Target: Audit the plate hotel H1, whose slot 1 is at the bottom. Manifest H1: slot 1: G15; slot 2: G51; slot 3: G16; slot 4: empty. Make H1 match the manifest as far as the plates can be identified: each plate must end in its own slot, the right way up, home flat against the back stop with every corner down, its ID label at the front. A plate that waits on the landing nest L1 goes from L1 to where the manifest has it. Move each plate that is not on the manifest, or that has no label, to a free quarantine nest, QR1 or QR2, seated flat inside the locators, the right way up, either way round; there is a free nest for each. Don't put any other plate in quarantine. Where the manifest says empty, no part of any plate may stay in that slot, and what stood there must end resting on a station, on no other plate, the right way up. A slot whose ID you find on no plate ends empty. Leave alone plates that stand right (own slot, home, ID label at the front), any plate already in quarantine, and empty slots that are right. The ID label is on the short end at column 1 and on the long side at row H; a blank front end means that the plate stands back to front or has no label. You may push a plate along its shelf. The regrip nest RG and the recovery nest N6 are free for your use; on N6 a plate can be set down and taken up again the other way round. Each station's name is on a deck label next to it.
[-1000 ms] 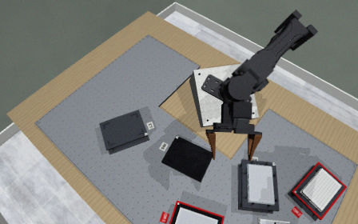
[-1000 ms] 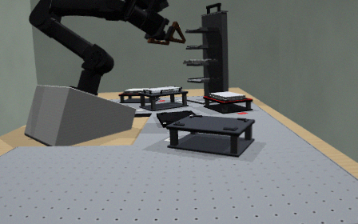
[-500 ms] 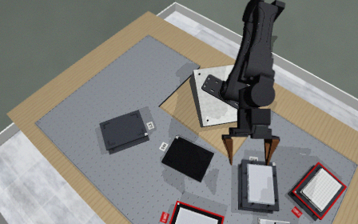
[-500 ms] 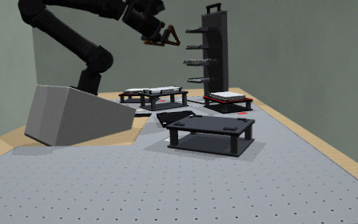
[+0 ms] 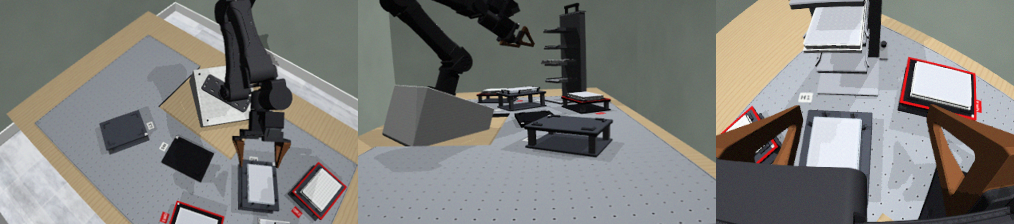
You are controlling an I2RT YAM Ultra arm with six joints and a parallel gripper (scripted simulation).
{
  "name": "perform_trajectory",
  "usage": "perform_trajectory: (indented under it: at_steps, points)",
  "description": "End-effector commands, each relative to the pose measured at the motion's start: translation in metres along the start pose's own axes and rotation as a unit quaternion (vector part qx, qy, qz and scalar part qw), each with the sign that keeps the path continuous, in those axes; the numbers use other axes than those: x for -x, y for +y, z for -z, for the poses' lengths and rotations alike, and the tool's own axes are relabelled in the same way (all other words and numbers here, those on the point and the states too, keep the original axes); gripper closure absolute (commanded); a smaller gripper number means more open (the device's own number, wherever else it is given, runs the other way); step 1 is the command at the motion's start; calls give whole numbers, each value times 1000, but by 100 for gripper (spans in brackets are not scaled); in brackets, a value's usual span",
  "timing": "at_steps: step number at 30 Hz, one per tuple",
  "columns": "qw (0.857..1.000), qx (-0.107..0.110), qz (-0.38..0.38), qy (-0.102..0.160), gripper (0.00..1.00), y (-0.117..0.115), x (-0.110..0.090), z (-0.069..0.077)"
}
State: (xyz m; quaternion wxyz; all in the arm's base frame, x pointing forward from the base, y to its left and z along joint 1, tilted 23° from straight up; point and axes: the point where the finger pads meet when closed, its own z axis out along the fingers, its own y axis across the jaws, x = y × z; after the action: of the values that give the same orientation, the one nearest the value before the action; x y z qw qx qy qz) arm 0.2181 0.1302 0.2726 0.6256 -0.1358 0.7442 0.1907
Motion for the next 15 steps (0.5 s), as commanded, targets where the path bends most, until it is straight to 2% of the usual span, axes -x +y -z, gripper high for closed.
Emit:
perform_trajectory:
  at_steps: [1,15]
  points:
    - [999,-34,-6,-13,0,-4,7,2]
    - [999,-34,-8,-11,0,36,5,3]
